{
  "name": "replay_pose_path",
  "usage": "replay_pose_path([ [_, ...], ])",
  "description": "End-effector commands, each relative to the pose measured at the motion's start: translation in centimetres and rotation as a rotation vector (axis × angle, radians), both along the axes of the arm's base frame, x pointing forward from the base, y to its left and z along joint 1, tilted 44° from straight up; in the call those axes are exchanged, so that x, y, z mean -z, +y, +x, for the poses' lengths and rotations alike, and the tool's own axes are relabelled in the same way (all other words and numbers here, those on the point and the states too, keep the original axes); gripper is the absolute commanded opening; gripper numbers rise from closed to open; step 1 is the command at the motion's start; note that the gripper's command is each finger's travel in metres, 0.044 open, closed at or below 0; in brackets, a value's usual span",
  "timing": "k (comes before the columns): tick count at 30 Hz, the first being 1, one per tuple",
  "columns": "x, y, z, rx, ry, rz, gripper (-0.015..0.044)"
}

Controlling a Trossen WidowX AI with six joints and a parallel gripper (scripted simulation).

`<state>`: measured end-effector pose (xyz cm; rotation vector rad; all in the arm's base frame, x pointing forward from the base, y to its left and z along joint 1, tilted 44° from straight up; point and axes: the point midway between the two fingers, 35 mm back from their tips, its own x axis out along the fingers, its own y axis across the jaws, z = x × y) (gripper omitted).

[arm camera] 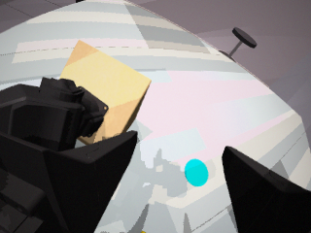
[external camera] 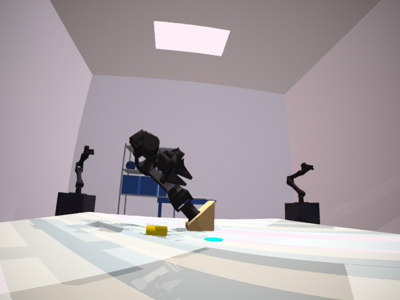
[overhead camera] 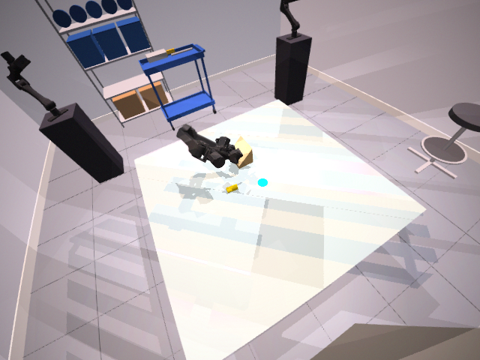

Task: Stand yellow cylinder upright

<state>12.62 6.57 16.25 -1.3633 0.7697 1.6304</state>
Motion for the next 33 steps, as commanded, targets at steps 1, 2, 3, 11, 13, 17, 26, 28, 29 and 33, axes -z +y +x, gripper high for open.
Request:
replay_pose_path([
  [1,0.8,-2.0,1.0,0.126,0.043,-0.224,0.0309],
  [2,0.9,-2.5,1.4,0.161,0.046,-0.289,0.0309],
  [3,1.0,-3.1,1.7,0.194,0.044,-0.355,0.0309],
  [11,0.4,-6.4,5.5,0.421,-0.142,-0.835,0.0309],
  [13,-0.1,-6.7,6.6,0.46,-0.225,-0.925,0.0309],
  [17,-0.3,-6.8,7.1,0.473,-0.259,-0.955,0.0309],
  [26,2.7,-9.2,7.8,0.49,-0.251,-0.94,0.0309],
  [28,4.0,-10.4,8.0,0.498,-0.25,-0.937,0.0309],
  [29,4.6,-11.0,8.1,0.502,-0.25,-0.937,0.0309],
  [33,6.8,-13.4,8.0,0.518,-0.25,-0.943,0.0309],
])
